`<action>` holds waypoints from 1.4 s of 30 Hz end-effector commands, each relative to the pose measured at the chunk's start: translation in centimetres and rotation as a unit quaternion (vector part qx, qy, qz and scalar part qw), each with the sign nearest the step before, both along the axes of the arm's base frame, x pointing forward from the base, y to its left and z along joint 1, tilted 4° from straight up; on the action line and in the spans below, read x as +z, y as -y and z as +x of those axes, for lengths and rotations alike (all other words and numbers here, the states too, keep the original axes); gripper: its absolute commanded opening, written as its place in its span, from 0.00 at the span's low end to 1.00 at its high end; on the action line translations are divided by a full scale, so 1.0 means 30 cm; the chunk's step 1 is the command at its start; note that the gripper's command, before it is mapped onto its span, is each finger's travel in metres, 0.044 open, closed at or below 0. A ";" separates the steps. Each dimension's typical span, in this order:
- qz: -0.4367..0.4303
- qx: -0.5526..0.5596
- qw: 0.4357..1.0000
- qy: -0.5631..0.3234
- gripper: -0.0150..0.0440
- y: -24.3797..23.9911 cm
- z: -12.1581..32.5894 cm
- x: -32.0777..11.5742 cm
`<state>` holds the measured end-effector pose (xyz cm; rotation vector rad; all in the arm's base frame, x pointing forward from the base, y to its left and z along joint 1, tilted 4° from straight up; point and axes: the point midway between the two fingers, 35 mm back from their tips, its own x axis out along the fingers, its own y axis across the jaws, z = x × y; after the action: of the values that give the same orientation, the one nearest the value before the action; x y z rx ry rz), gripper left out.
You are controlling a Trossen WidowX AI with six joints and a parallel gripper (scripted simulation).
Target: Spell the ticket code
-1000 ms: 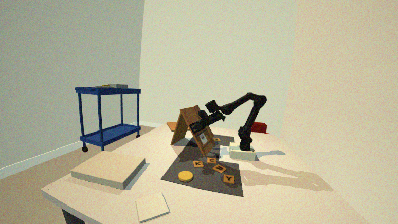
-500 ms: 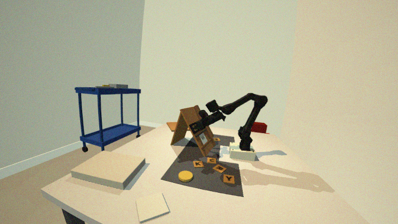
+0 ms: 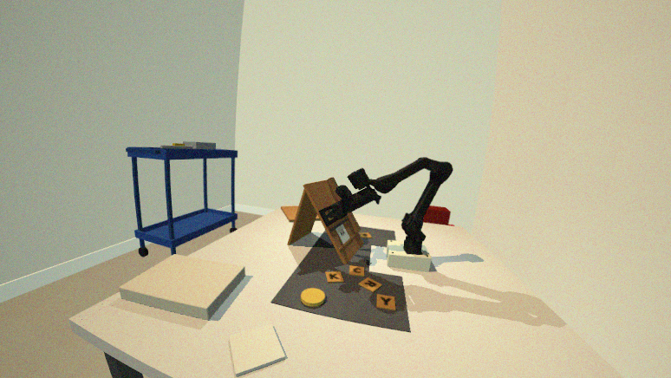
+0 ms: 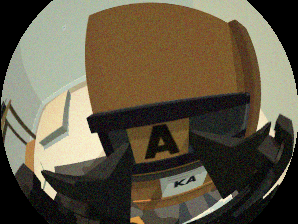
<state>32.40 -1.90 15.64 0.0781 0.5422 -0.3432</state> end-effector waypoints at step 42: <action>-0.002 0.001 1.000 0.001 0.25 0.074 -0.028 0.001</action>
<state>31.66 -3.99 15.68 0.0761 0.5421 -0.3438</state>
